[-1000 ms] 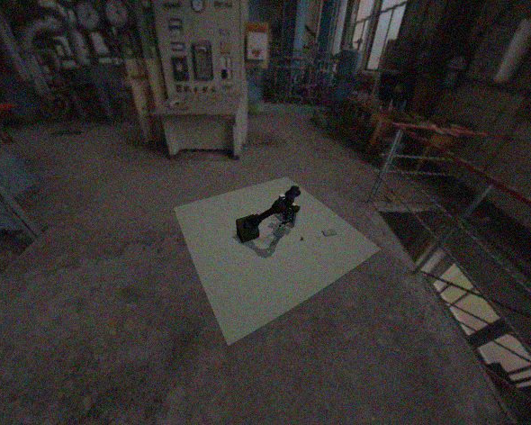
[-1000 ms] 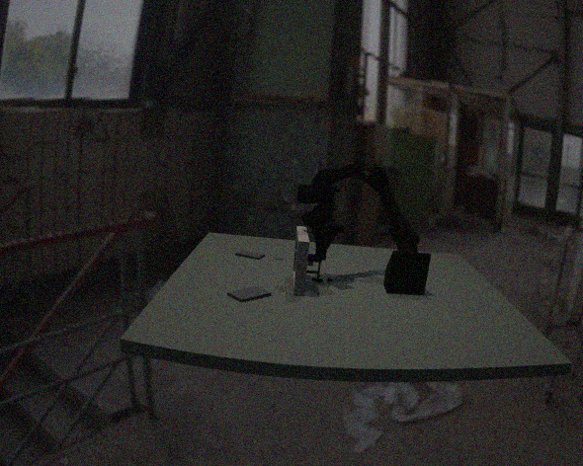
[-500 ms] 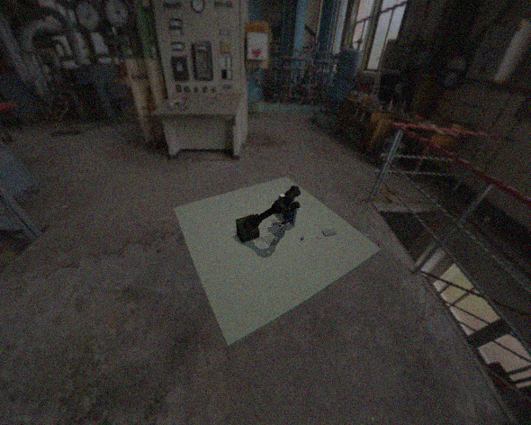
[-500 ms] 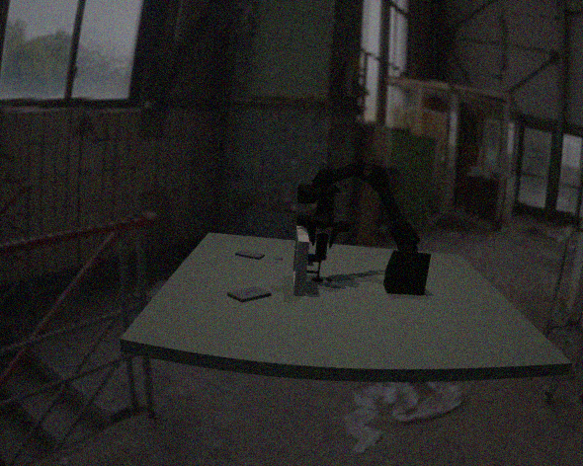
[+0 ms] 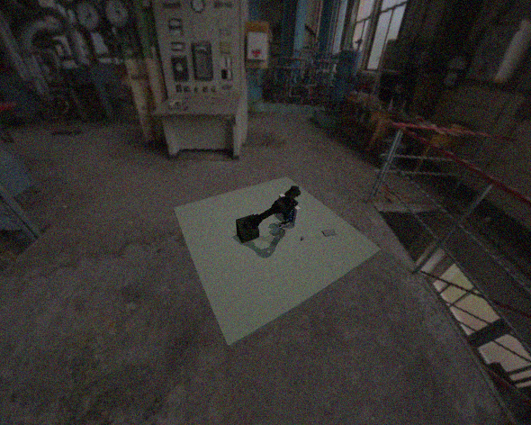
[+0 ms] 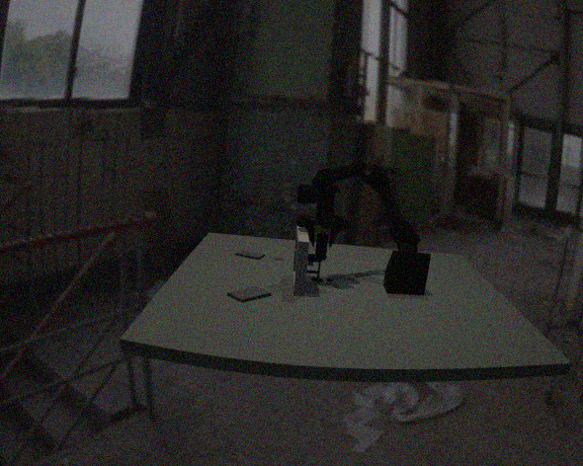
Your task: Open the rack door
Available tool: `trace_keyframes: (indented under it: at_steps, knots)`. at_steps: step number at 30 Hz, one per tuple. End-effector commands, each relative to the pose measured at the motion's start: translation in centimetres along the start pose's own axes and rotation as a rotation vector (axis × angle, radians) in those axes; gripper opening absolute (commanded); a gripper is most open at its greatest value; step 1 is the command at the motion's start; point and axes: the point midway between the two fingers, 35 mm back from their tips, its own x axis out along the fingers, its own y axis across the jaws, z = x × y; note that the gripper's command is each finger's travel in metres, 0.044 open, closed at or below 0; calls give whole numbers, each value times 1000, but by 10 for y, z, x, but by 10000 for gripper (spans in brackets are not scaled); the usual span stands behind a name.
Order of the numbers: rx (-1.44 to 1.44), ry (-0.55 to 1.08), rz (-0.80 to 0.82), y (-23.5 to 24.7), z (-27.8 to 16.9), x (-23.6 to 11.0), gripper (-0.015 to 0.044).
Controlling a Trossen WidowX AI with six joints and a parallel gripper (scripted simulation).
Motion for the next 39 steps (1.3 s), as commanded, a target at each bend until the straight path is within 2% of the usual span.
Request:
trace_keyframes:
  at_steps: [1, 8, 17, 22, 39]
  knots:
    - [-22, 3, -1, 0, 0, 0, 265]
    - [-22, 3, -1, 0, 0, 0, 82]
    - [-22, 3, -1, 0, 0, 0, 22]
    - [-9, 3, -1, 0, 0, 0, 20]
    - [310, 2, -1, 15, 10, 0, 20]
